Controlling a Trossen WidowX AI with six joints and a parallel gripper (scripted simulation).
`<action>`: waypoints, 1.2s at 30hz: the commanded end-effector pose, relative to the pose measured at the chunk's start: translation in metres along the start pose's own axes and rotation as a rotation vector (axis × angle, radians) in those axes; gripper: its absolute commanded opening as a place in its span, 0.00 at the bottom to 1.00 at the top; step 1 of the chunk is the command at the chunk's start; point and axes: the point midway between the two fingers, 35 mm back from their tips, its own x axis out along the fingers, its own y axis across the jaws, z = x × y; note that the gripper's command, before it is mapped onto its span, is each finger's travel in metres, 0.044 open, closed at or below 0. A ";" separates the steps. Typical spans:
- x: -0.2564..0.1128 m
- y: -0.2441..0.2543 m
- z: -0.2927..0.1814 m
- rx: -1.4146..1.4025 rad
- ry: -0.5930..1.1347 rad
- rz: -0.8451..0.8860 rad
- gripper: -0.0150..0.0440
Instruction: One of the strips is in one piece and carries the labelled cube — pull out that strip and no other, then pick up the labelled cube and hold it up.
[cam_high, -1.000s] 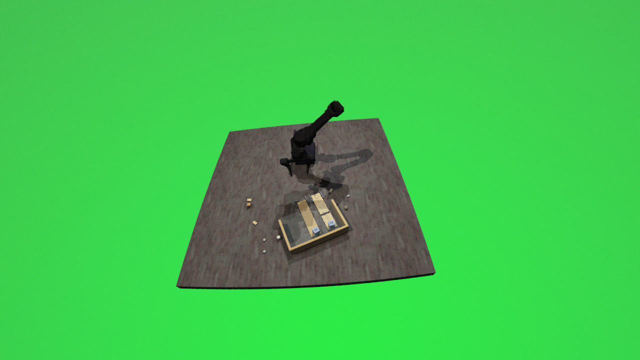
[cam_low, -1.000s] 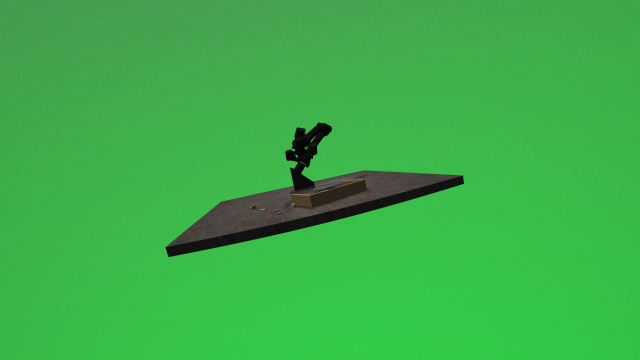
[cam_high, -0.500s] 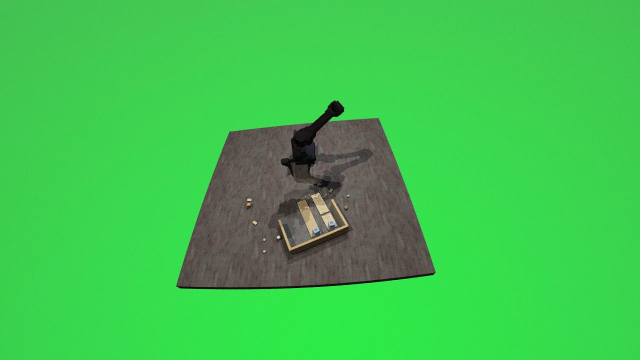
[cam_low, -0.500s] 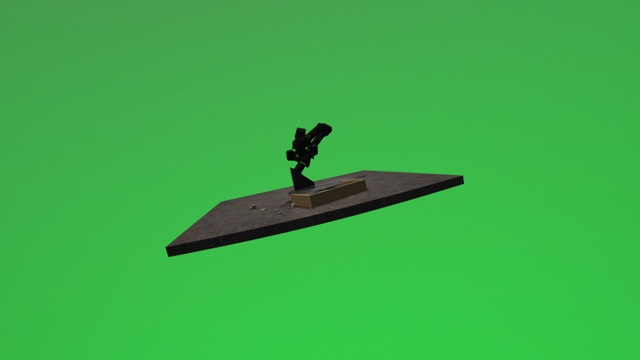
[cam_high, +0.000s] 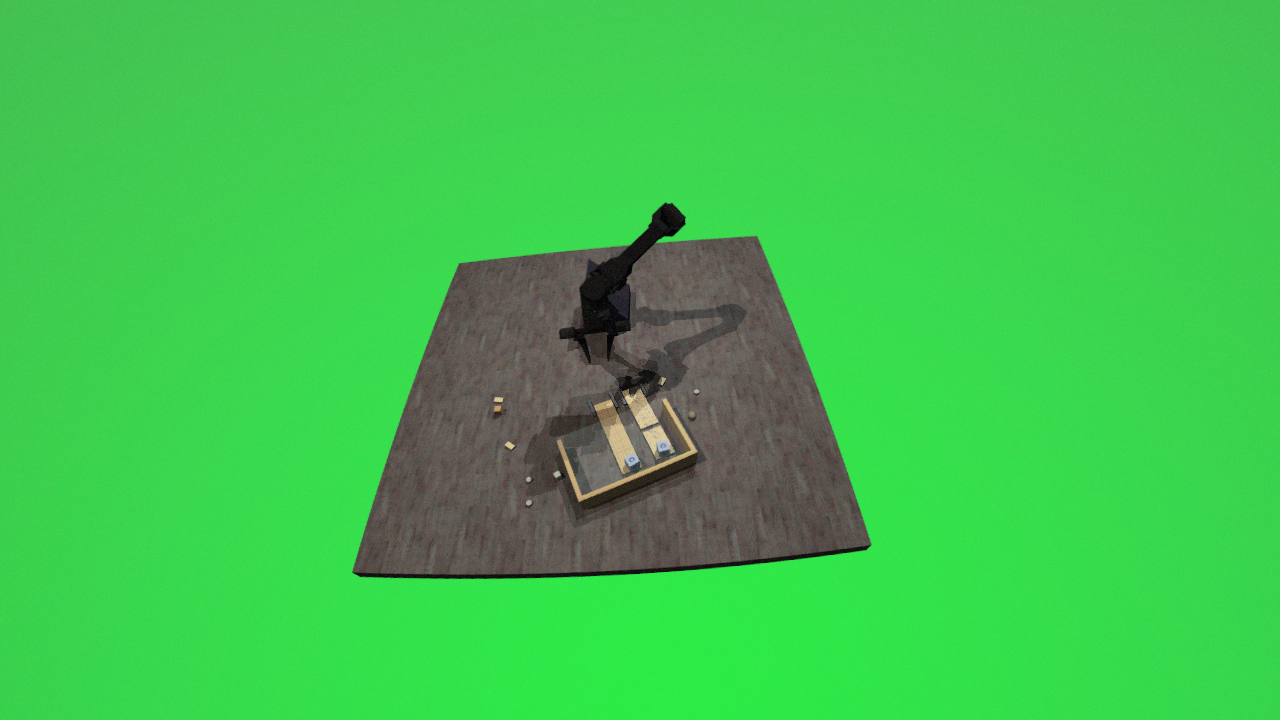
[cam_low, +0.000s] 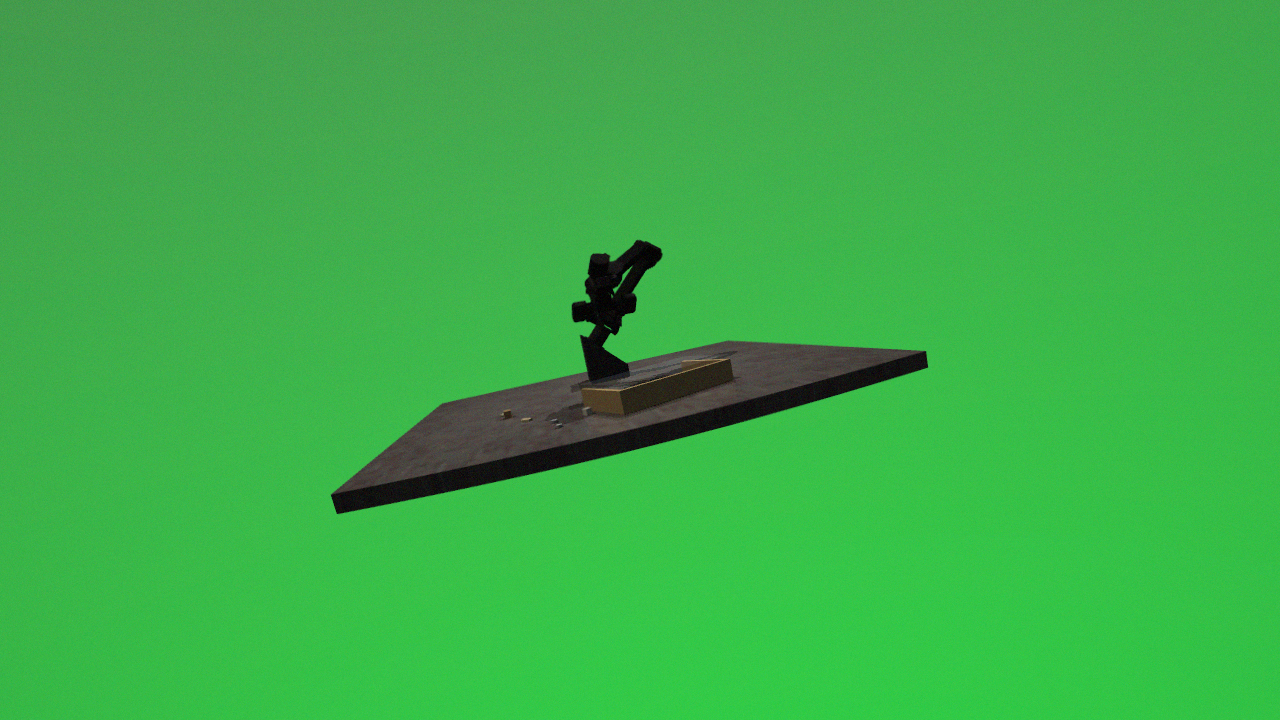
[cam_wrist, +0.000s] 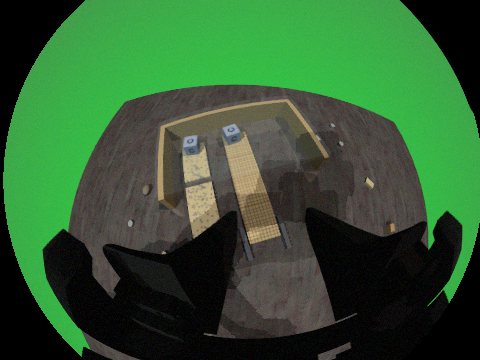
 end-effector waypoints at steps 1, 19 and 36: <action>0.036 -0.011 0.000 -0.055 0.212 -0.006 0.44; 0.106 0.000 -0.029 -0.230 0.779 0.135 0.25; 0.108 -0.002 -0.032 -0.231 0.780 0.134 0.25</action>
